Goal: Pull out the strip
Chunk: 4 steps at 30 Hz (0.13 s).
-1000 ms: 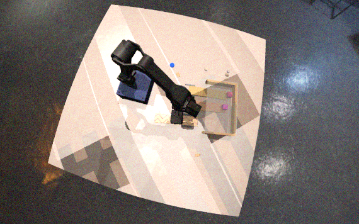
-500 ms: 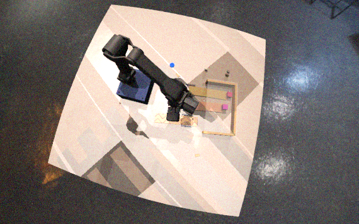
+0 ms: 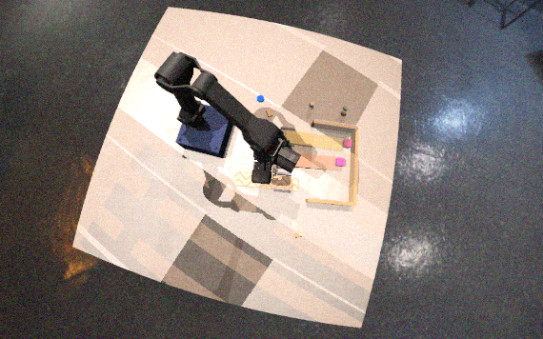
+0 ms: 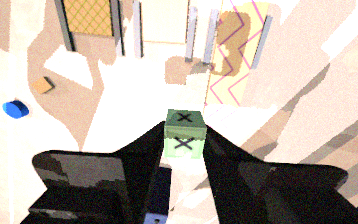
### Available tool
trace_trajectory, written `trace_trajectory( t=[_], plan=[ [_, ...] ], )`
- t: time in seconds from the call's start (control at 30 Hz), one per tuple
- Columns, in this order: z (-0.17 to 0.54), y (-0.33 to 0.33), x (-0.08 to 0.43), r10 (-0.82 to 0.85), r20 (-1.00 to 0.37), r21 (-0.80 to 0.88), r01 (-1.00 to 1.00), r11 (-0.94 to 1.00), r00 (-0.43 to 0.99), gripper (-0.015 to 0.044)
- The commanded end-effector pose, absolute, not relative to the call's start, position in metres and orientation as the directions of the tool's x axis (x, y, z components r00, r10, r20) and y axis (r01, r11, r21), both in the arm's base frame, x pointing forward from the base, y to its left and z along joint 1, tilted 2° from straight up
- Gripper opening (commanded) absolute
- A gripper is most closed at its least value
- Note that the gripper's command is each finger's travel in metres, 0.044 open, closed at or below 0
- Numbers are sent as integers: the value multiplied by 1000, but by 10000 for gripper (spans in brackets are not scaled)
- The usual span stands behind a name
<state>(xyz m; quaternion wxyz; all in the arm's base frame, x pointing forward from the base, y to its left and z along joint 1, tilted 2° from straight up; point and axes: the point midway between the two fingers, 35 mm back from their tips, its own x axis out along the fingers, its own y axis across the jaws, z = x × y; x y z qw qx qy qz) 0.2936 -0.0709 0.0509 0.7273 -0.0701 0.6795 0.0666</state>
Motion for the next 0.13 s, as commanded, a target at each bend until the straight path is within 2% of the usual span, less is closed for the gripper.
trace_trajectory(
  t=[0.0,0.1],
  plan=[
    [52,-72,294,-4,-998,-16,-189,982,67,0],
    [52,-72,294,-4,-998,-16,-189,982,67,0]
  ],
)
